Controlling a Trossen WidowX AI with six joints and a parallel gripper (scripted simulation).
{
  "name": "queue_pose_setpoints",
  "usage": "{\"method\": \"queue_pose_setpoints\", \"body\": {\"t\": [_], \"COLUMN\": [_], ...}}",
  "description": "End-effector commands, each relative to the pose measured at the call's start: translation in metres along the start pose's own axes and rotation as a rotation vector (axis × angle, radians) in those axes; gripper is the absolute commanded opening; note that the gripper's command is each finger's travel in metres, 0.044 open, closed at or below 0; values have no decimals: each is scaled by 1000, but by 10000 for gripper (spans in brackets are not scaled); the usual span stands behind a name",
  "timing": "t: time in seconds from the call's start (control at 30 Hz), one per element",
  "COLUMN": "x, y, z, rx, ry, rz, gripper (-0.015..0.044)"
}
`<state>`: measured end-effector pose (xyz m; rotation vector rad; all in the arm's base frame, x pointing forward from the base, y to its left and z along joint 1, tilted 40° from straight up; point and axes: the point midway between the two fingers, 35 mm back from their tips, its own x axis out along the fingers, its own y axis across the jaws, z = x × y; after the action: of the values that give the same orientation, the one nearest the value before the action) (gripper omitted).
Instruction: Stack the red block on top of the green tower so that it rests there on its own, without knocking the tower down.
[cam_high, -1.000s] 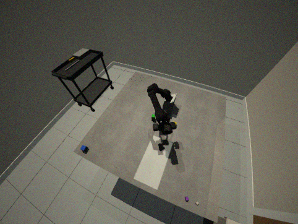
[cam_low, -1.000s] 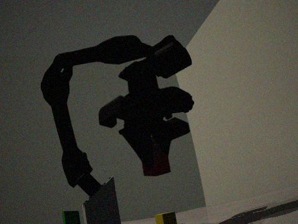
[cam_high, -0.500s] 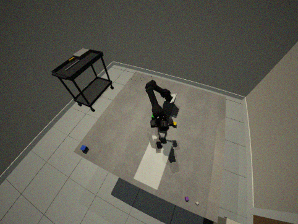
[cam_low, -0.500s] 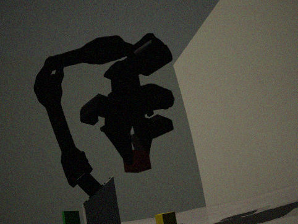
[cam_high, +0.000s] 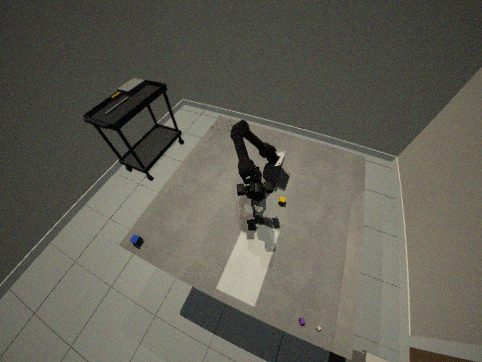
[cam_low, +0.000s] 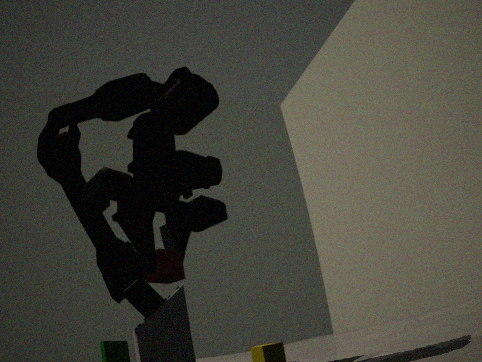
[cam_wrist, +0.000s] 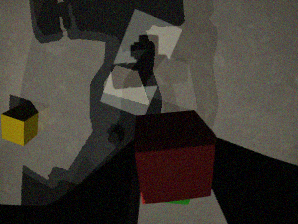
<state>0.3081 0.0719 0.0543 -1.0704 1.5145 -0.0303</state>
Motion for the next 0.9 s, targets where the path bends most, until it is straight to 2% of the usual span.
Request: {"method": "queue_pose_setpoints", "body": {"t": [0.0, 0.67, 0.87], "x": [1, 11, 13], "y": [-6, -15, -19], "z": [-21, -106, -112], "rx": [-6, -9, -9], "ry": [5, 12, 12], "rz": [-3, -7, -7], "gripper": [0, 0, 0]}}
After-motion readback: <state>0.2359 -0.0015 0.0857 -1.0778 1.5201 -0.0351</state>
